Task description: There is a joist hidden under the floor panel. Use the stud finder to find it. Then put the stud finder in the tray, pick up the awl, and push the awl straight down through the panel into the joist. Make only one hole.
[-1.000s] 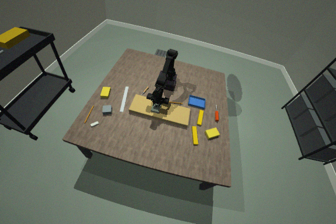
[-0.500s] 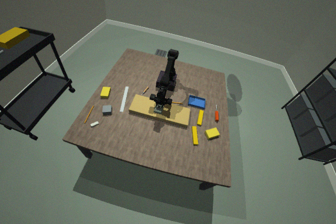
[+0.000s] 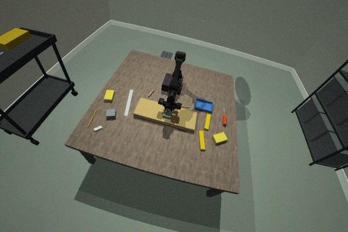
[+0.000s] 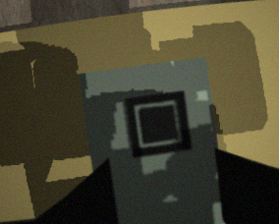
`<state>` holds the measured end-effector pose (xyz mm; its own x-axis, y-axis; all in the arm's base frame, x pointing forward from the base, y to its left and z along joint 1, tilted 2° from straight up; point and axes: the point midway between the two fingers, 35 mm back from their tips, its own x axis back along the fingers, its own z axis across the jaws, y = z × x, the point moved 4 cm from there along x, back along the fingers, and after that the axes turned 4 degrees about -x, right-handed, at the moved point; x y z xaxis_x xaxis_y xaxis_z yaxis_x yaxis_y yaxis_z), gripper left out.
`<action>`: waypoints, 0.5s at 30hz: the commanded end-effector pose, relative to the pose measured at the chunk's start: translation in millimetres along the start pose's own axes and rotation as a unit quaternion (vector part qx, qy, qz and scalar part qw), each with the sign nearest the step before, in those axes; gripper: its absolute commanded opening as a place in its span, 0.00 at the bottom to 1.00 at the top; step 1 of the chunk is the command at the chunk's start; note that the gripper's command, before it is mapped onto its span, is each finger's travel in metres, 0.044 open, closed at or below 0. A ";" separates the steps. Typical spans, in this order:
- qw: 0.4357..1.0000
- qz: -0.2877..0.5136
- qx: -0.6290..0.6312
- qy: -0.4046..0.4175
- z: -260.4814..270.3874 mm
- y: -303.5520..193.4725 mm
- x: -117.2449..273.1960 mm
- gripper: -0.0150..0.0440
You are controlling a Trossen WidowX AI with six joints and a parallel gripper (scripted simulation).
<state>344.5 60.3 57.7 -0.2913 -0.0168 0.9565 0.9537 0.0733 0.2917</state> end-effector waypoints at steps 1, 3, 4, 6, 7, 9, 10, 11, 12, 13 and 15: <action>1.000 0.001 0.000 0.000 8.9 -1.0 -0.4 0.25; 1.000 0.001 0.000 0.001 12.4 -1.2 -0.4 0.25; 1.000 0.001 0.000 0.001 14.2 -1.3 -0.4 0.25; 1.000 0.001 -0.001 0.001 17.7 -1.6 -0.3 0.25; 1.000 0.001 -0.001 0.001 19.5 -1.7 -0.3 0.25; 1.000 0.001 -0.001 0.001 23.1 -2.0 -0.3 0.25; 1.000 0.001 -0.001 0.001 24.8 -2.1 -0.3 0.25; 1.000 0.001 -0.001 0.001 26.6 -2.2 -0.3 0.25; 1.000 0.001 -0.001 0.001 28.4 -2.3 -0.3 0.25; 1.000 0.001 -0.001 0.001 30.1 -2.5 -0.3 0.25; 1.000 0.001 -0.001 0.001 33.7 -2.7 -0.3 0.25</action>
<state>340.6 86.4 56.9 -0.2916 -0.0188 0.9564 0.9537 0.0717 0.2922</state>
